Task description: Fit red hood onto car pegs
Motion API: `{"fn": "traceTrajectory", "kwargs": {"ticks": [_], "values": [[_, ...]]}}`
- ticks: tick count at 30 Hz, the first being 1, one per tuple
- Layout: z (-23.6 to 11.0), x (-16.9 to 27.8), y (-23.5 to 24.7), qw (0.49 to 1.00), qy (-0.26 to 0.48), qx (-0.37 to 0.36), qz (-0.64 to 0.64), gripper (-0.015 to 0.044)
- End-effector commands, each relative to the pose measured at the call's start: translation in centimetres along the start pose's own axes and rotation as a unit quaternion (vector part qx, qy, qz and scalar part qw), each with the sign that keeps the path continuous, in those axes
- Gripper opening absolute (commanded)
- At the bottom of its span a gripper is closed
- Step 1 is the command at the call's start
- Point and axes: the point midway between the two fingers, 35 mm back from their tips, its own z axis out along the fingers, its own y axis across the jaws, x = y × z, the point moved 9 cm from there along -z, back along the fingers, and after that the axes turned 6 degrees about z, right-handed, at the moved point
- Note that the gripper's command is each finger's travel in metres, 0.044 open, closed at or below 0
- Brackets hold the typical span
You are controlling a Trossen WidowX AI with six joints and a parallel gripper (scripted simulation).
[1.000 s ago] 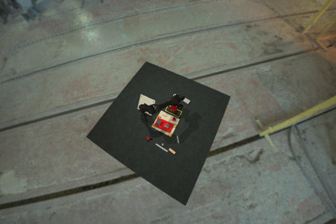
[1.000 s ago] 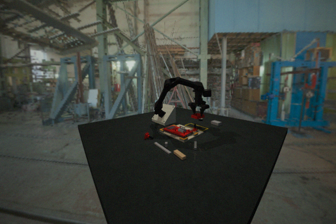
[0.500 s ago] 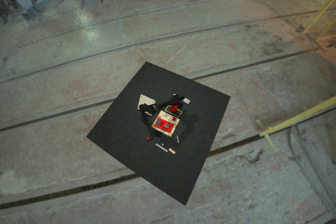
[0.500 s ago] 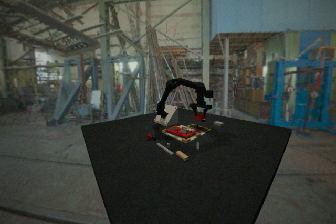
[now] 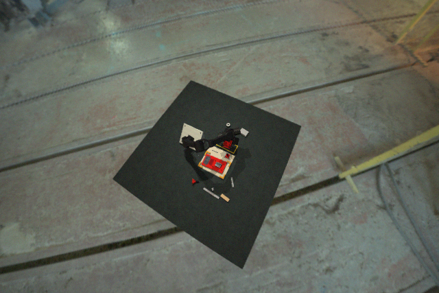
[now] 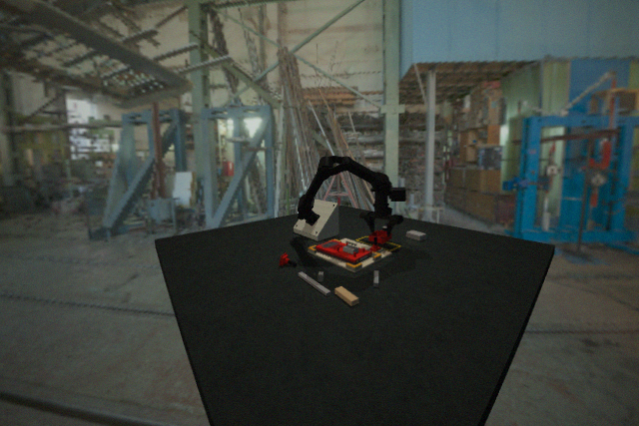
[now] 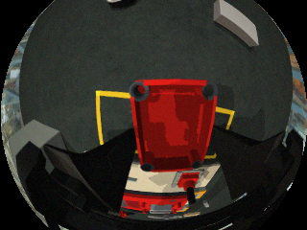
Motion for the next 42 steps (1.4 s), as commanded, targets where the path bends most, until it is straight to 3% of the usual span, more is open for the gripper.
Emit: {"fn": "traceTrajectory", "kwargs": {"ticks": [1,3,20,25,32,42], "values": [[1.3,0.1,0.3,1.0,0.004,-0.001,-0.004,0.0],[1.3,0.1,0.3,1.0,0.004,-0.001,-0.004,0.0],[1.0,0.1,0.2,1.0,0.002,-0.004,-0.001,0.044],[-0.7,0.0,0.1,1.0,0.002,-0.002,-0.002,0.044],[-6.9,-0.1,0.4,1.0,0.003,0.002,-0.003,0.044],[-6.3,-0.2,0.4,1.0,0.004,0.006,-0.006,0.044]]}}
